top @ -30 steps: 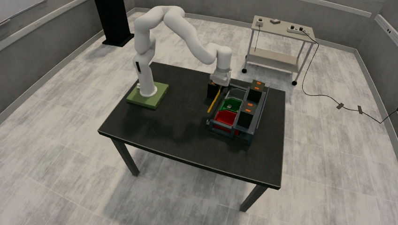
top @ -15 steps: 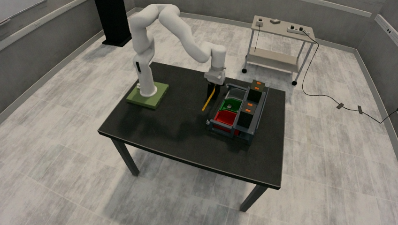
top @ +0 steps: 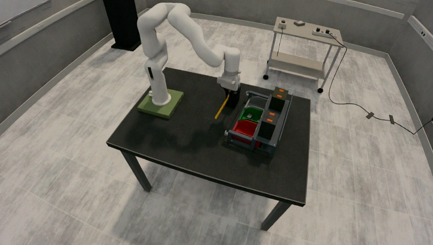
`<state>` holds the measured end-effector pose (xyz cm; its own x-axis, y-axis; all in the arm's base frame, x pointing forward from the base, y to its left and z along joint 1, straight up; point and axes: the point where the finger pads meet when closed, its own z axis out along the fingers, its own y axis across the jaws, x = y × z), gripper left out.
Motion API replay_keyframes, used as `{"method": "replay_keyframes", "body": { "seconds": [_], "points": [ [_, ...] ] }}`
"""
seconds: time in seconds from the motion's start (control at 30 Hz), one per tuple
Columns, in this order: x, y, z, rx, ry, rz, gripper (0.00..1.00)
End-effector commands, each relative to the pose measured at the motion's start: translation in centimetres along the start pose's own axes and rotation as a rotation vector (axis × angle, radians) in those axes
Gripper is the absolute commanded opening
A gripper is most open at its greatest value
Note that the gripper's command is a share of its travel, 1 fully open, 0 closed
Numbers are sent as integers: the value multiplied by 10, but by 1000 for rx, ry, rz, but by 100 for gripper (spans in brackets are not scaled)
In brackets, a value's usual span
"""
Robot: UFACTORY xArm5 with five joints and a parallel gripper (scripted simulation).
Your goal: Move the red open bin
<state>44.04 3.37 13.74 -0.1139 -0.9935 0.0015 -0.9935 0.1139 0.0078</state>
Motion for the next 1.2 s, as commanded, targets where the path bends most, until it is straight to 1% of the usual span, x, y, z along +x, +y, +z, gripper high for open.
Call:
{"method": "replay_keyframes", "body": {
  "seconds": [0.0, 1.17],
  "points": [
    [0, 9, -2, 5, -2, 0, 0],
    [0, 79, -2, 5, -2, 0, 0]
  ]
}}
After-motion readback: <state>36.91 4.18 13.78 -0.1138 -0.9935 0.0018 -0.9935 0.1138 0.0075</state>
